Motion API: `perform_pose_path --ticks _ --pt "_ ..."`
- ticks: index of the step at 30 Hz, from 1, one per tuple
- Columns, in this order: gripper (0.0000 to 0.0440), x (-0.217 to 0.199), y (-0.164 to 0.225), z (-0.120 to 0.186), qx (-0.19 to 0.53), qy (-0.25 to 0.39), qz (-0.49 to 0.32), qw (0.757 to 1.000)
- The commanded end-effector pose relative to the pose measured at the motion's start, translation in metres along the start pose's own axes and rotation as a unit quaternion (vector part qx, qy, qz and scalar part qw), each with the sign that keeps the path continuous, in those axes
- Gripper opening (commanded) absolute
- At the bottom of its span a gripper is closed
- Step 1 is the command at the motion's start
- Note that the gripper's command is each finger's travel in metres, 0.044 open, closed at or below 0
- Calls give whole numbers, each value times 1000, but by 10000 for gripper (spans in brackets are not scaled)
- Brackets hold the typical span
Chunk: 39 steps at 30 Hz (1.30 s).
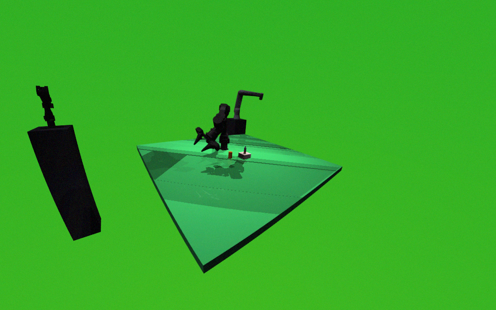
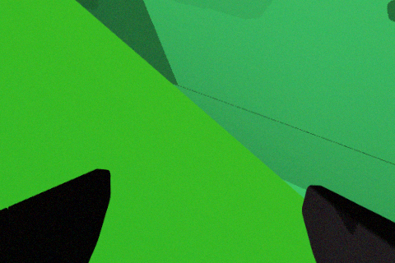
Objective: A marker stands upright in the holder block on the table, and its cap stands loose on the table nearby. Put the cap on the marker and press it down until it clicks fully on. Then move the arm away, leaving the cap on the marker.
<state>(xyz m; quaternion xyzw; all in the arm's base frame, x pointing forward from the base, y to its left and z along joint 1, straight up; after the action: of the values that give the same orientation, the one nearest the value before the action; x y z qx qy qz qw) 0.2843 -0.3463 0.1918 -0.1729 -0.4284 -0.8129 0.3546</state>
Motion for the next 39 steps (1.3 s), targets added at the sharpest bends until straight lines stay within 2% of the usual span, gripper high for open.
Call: perform_pose_path --ticks 1,20,39 --pt "308 -8 1 10 -3 21 -2 1000" --pt "311 -46 -12 47 -36 101 79 991" --pt "313 -77 -35 85 -77 178 157 968"
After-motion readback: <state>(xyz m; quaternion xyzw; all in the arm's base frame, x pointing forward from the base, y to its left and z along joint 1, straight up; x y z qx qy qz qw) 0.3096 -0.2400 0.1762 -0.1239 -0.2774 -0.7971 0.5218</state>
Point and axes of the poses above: the point midway between the two fingers, 35 mm back from their tips, its own z axis back along the fingers, its own x axis across the jaws, y = z × x, the point moved 2 cm from there along z, back along the fingers, and after that the axes turned 11 degrees about z, right-handed, at the moved point
